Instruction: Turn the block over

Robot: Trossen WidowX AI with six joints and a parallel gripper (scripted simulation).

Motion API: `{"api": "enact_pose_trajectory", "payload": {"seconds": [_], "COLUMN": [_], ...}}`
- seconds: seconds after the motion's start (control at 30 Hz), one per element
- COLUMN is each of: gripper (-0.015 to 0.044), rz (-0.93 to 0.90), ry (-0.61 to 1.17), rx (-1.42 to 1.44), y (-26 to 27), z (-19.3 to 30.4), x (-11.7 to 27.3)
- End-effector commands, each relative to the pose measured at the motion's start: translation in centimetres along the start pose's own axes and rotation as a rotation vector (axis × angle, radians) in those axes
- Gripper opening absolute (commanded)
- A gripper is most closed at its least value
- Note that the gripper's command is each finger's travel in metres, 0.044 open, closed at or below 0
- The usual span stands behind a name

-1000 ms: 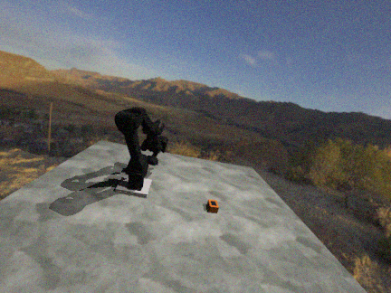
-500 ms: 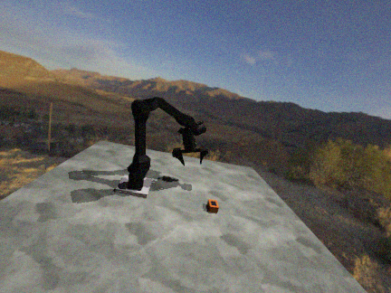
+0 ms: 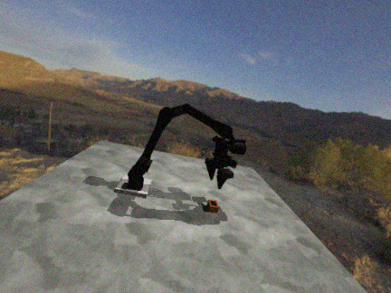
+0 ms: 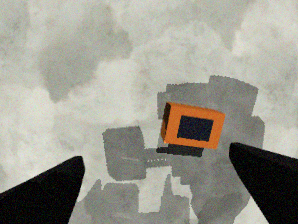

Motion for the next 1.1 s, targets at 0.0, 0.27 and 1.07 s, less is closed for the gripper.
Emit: {"api": "enact_pose_trajectory", "payload": {"seconds": [0.0,0.27,1.07], "gripper": [0.0440,0.0440,0.0440], "rz": [-0.005,-0.004,-0.004], "ry": [0.074,0.074,0.074], "rx": [-0.240,-0.240,-0.240], "y": [-4.4,-5.1,-5.0], "z": [-0.5,-0.6,-0.1], "x": [-0.9,-0.9,-5.9]}}
Point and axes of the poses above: the point midway between the two fingers, 35 mm back from their tips, its own x axis back along the fingers, its own y axis across the jaws, z = x × y, the point moved 4 cm from there along x, back along the fingers, and after that the axes turned 12 degrees about -x, right-handed, at the moved point
